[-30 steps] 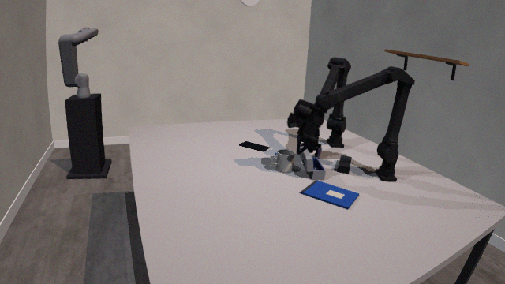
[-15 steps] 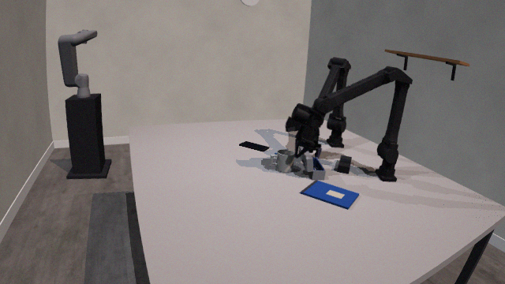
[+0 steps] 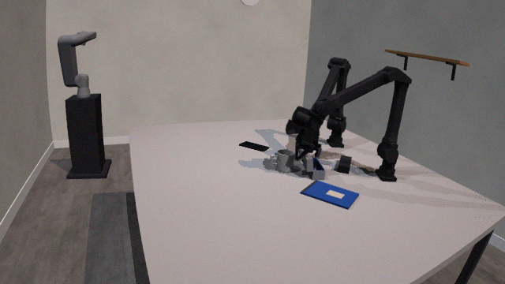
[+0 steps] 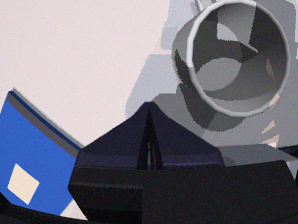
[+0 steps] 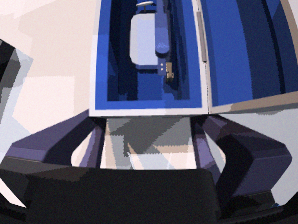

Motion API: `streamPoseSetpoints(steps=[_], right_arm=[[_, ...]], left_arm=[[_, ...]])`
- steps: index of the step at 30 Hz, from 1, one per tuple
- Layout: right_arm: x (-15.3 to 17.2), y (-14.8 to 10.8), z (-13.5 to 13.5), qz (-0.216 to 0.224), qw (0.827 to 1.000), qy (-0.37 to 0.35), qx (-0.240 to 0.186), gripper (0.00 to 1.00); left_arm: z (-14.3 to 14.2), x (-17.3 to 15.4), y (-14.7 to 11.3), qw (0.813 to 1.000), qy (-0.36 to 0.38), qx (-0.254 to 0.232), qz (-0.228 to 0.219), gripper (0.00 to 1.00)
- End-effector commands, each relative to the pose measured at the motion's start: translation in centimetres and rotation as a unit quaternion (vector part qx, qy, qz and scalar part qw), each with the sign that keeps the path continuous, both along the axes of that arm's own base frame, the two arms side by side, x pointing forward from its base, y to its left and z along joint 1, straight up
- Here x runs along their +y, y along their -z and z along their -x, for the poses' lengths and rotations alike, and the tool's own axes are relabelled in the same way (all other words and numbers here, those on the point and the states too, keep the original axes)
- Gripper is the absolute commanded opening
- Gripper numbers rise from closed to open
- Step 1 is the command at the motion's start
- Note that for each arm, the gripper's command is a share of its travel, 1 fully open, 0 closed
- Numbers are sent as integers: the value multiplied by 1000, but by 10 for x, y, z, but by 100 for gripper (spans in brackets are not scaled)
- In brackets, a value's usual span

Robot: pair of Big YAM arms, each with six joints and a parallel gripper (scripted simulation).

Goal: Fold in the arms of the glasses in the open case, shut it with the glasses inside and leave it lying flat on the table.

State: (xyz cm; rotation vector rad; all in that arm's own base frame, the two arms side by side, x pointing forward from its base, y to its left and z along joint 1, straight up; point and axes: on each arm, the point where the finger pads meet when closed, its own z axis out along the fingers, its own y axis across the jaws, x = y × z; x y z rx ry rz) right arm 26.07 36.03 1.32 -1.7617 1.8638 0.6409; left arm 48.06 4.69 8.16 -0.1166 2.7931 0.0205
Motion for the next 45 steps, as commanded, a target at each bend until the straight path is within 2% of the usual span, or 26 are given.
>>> streamPoseSetpoints(steps=[1,12,13,16,20,45], right_arm=[[7,-18,-12,-14,1000,8,-9,57],[7,-18,-12,-14,1000,8,-10,57],[7,-15,-13,-14,1000,9,-11,57],[8,-19,-14,-18,1000,9,-15,57],[8,-19,-14,-17,1000,9,-15,57],[8,-19,-14,-17,1000,9,-15,57]], left_arm=[[6,-1,-5,1000,-3,-10,-1,0],[23,0,2,1000,-4,3,0,0],[24,-1,9,1000,-2,7,0,0],[30,0,1,1000,-3,3,0,0],[39,-1,12,1000,-2,15,1,0],[82,-5,37,999,3,41,4,0]])
